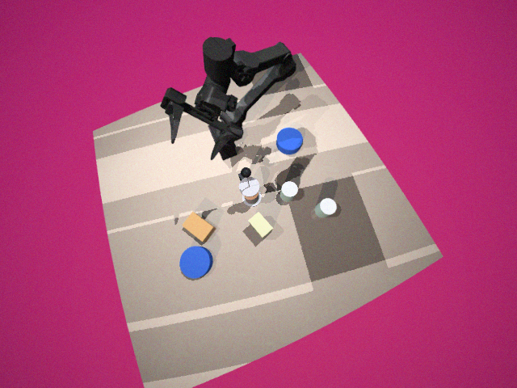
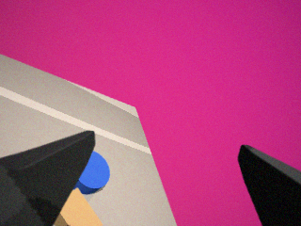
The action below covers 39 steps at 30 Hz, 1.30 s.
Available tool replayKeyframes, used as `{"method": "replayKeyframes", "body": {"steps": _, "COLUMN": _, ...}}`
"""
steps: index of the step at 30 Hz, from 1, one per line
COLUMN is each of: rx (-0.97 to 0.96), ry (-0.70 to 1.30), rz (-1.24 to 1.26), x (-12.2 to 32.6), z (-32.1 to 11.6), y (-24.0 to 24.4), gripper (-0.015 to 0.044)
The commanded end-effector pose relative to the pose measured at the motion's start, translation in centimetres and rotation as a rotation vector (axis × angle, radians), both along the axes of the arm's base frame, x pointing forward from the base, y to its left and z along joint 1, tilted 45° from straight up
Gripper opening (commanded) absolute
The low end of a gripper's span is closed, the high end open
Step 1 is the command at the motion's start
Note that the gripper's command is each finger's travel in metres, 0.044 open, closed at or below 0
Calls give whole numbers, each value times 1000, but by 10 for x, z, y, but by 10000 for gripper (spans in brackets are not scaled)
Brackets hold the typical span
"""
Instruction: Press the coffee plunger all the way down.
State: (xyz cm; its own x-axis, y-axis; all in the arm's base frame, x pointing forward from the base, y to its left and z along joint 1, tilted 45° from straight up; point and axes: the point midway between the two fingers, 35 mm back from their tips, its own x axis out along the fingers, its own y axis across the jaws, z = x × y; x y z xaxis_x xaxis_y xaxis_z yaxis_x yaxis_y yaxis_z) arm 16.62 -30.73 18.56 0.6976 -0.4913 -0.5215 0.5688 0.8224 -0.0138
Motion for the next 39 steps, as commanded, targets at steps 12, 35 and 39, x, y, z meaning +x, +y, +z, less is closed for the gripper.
{"method": "replayKeyframes", "body": {"steps": 12, "rx": 710, "ry": -356, "rz": 449, "x": 16, "z": 6, "y": 102, "gripper": 440}}
{"method": "replayKeyframes", "body": {"steps": 35, "rx": 711, "ry": -344, "rz": 445, "x": 37, "z": -41, "y": 139, "gripper": 440}}
{"method": "replayKeyframes", "body": {"steps": 39, "rx": 710, "ry": -343, "rz": 444, "x": 43, "z": -43, "y": 140, "gripper": 440}}
